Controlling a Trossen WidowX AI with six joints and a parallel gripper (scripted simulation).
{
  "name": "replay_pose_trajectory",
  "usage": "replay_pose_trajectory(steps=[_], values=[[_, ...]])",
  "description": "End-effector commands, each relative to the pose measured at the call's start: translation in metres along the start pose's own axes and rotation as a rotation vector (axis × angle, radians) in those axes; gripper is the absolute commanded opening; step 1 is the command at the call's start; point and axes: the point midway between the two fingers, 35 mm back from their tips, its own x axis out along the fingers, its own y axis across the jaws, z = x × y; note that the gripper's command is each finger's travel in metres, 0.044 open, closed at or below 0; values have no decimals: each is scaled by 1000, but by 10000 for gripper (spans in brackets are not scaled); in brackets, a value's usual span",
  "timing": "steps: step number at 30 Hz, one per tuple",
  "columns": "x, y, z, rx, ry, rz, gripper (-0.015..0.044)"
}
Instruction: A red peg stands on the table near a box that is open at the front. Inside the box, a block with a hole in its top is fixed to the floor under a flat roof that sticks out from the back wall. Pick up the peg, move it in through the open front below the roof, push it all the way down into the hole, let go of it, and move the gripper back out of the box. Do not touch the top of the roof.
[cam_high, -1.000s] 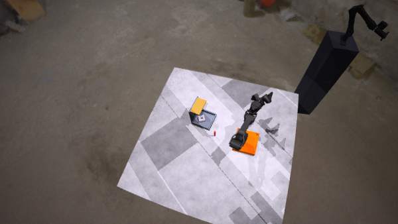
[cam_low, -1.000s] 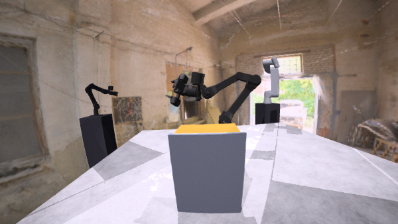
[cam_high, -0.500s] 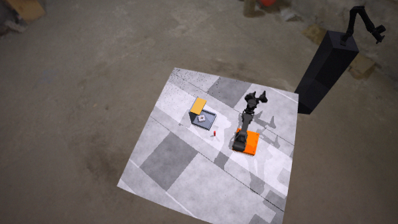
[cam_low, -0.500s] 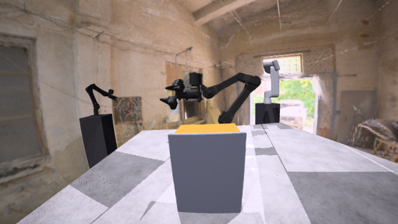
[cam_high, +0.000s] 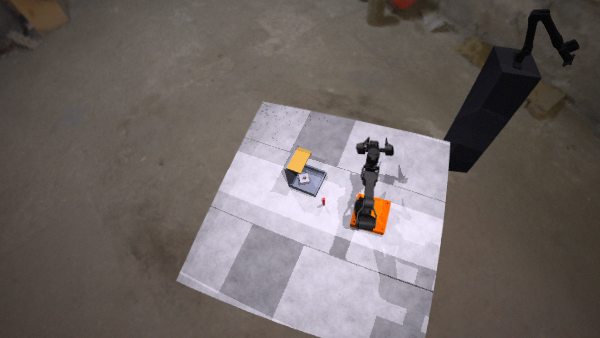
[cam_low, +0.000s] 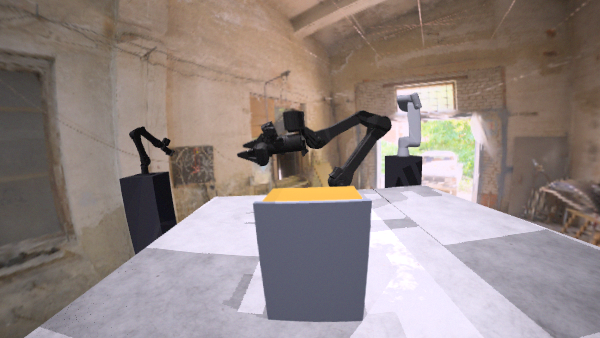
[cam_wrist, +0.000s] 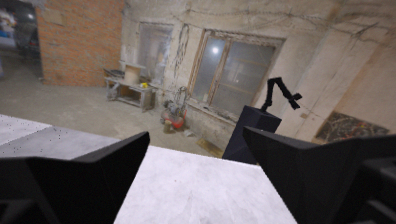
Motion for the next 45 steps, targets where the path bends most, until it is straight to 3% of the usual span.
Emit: replay_pose_trajectory(steps=[1, 22, 45], values=[[-2, 19, -3, 118, 19, 78, 440], [-34, 108, -16, 674, 247, 401, 440], [-96, 184, -35, 1206, 733, 578, 440]])
